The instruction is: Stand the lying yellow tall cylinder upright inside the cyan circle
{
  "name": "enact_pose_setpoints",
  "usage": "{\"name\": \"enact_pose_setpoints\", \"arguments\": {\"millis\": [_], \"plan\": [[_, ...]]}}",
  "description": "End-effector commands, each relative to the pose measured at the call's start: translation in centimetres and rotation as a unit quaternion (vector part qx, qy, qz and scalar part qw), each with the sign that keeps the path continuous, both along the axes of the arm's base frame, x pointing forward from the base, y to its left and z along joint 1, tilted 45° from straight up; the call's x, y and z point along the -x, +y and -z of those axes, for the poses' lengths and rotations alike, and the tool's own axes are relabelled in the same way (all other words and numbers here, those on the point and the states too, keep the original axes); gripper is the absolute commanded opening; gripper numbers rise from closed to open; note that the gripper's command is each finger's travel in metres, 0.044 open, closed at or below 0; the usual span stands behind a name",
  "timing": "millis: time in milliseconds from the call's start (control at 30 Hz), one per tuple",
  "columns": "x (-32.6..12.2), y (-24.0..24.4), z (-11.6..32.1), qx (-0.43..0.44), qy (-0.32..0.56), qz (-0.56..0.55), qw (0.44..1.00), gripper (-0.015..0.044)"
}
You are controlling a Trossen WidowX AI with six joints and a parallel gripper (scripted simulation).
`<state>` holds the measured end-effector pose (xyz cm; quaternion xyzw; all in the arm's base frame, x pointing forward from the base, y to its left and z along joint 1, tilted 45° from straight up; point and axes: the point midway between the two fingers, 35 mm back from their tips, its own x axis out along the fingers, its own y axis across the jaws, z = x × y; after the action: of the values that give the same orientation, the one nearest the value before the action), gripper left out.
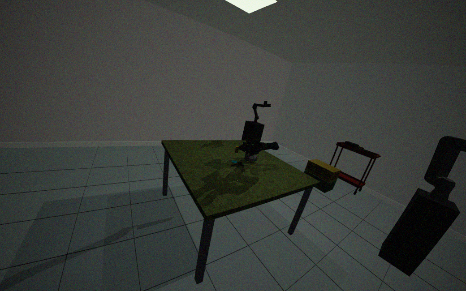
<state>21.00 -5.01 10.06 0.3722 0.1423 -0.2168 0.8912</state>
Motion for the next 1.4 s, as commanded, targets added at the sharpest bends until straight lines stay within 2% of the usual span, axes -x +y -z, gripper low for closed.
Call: {"name": "enact_pose_setpoints", "arguments": {"millis": [0,733,1367], "plan": [[0.0,-0.1,-0.3,-0.005,-0.024,0.01,1.0,0.0105],[-0.1,-0.1,-0.3,-0.007,-0.029,0.012,0.999,0.0105],[-1.2,2.0,2.1,-0.023,0.004,0.021,0.999,0.0105]]}}
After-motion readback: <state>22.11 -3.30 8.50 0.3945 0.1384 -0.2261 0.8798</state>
